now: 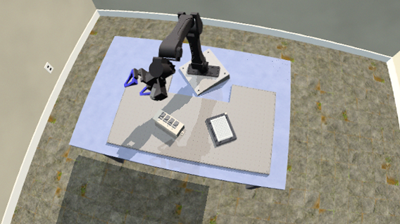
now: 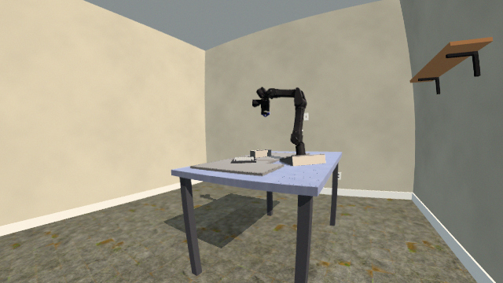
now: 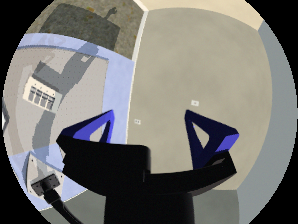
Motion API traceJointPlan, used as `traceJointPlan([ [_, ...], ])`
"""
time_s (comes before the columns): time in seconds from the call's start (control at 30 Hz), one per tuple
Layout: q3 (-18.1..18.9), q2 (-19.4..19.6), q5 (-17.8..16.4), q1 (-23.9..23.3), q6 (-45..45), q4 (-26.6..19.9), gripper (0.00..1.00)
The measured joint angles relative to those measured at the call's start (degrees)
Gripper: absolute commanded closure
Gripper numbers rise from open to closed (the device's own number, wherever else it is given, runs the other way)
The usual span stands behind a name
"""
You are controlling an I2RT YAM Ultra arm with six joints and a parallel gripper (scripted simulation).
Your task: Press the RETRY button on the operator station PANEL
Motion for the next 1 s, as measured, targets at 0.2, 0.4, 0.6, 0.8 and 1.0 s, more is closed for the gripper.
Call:
traceJointPlan([
  [0.2,0.00,0.00,0.00,0.00,0.00,0.00,0.00],
  [0.4,0.00,0.00,0.00,0.00,0.00,0.00,0.00],
  [0.6,0.00,-0.02,-0.20,-0.02,0.22,-0.04,1.00],
  [0.8,0.98,1.64,-3.74,-1.22,5.35,-2.08,1.00],
  [1.0,0.79,3.69,-6.95,-1.51,10.10,-4.11,1.00],
])
